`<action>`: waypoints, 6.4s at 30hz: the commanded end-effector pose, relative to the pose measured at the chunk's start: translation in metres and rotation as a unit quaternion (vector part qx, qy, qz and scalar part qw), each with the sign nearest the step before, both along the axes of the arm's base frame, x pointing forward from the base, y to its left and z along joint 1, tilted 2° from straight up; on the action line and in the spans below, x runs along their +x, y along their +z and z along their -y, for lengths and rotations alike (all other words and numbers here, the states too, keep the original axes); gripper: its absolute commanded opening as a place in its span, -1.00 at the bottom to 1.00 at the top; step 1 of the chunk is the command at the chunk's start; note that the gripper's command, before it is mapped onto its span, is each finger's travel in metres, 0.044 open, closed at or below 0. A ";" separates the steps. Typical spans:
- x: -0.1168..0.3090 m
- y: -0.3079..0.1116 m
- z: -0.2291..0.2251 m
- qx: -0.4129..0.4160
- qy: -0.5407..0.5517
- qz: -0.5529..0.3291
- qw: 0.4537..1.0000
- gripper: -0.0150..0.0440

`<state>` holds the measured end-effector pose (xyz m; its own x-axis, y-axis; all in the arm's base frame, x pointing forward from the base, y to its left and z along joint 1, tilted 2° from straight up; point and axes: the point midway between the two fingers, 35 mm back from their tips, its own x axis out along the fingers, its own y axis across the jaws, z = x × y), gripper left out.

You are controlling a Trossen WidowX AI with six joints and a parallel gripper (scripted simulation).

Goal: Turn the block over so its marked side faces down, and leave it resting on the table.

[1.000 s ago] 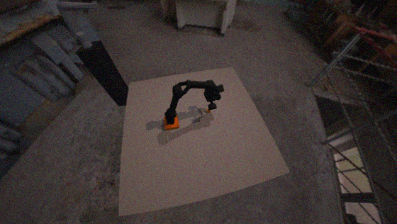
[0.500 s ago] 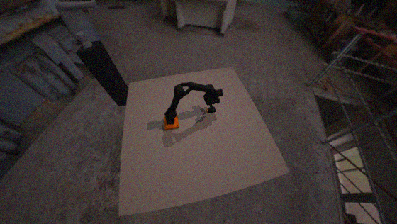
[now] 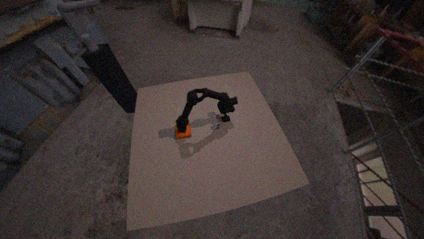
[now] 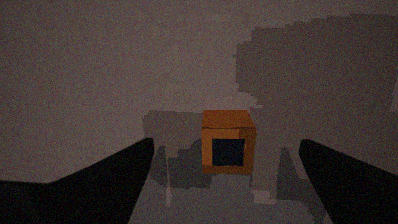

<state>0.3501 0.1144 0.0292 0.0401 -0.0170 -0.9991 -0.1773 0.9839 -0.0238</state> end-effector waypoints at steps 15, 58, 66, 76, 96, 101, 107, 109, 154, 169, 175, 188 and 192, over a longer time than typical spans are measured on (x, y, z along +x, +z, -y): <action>-0.001 -0.011 0.000 -0.001 0.002 -0.004 1.000 0.02; 0.001 0.010 -0.002 0.020 0.008 0.120 0.992 -0.49; -0.001 0.008 -0.001 0.031 0.009 0.180 0.983 -0.49; -0.006 0.009 0.001 0.045 0.008 0.247 0.968 -0.49; 0.007 -0.018 -0.004 0.065 0.014 0.357 0.932 -0.49; 0.006 -0.022 -0.004 0.071 0.015 0.391 0.918 -0.49; 0.002 -0.024 -0.002 0.078 0.015 0.430 0.899 -0.49; 0.001 -0.024 -0.002 0.080 0.015 0.443 0.893 -0.49; -0.008 -0.020 0.002 0.090 0.014 0.492 0.866 1.00; -0.008 -0.020 0.002 0.090 0.014 0.492 0.866 1.00; -0.008 -0.020 0.002 0.090 0.014 0.492 0.866 1.00; 0.000 -0.018 -0.002 0.083 0.015 0.453 0.887 1.00; 0.003 -0.004 -0.005 0.072 0.014 0.388 0.919 1.00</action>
<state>0.3483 0.1159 0.0062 0.7875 0.1266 -0.6032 -0.1865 0.9817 -0.0375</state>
